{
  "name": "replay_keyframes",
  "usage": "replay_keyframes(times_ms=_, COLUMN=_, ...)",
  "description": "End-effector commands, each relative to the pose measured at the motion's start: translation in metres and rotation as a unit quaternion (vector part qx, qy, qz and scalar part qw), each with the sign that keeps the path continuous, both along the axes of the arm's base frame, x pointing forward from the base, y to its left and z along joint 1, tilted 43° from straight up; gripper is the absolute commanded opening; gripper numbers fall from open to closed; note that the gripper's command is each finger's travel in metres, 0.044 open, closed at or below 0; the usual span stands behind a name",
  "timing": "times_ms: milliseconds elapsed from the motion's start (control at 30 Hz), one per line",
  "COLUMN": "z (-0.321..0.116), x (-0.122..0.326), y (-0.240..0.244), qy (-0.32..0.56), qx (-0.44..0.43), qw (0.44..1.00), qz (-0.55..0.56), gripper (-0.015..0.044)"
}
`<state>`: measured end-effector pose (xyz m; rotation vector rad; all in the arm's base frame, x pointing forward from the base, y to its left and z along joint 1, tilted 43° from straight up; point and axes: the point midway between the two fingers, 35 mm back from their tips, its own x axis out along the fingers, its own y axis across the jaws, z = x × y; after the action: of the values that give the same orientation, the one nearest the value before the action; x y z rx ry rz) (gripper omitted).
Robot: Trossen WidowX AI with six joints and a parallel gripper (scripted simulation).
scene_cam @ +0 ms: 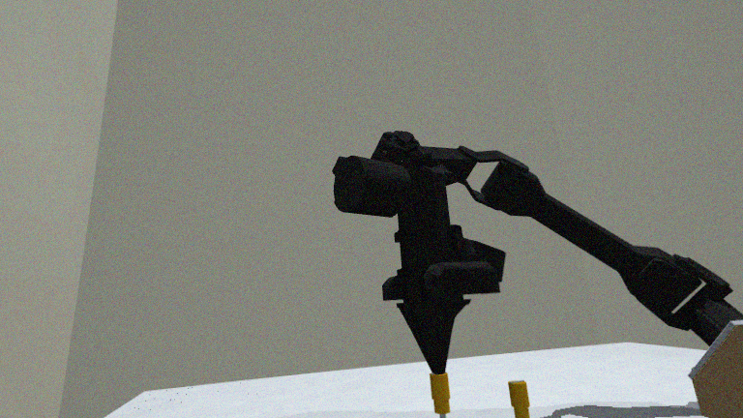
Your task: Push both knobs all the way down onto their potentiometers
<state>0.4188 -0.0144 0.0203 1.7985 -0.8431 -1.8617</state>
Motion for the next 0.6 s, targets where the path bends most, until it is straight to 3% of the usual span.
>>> replay_keyframes(times_ms=0, z=-0.0033, x=-0.0002, y=-0.0047, qy=0.001, qx=-0.002, qw=1.000, qz=0.000, gripper=0.0000)
replay_keyframes(times_ms=567, z=-0.0091, x=-0.0008, y=-0.0100, qy=0.001, qx=-0.002, qw=1.000, qz=0.000, gripper=0.0000)
